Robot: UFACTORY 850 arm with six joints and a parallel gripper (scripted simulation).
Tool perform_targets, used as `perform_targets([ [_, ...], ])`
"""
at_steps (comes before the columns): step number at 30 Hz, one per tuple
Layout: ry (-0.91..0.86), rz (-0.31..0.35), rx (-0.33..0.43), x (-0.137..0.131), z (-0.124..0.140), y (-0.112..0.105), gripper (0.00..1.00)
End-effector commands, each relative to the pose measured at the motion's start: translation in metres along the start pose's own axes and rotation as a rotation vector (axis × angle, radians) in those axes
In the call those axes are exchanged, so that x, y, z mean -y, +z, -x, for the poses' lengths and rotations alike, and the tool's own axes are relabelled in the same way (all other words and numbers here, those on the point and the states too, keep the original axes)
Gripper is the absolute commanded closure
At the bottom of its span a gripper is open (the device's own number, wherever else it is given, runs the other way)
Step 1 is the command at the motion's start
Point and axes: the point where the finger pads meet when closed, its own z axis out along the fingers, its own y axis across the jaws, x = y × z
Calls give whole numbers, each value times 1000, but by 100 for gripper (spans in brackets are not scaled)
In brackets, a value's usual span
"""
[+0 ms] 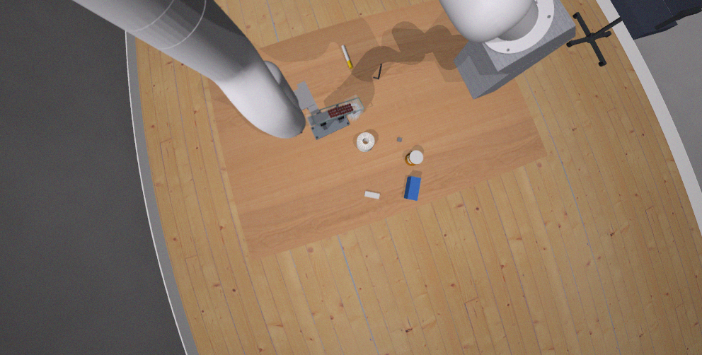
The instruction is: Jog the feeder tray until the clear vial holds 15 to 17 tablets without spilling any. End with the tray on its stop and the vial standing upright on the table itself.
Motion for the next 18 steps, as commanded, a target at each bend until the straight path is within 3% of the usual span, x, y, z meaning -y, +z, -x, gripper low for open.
perform_targets([
  [1,0,0,1,0,0,0,100],
  [18,0,0,1,0,-16,5,100],
])
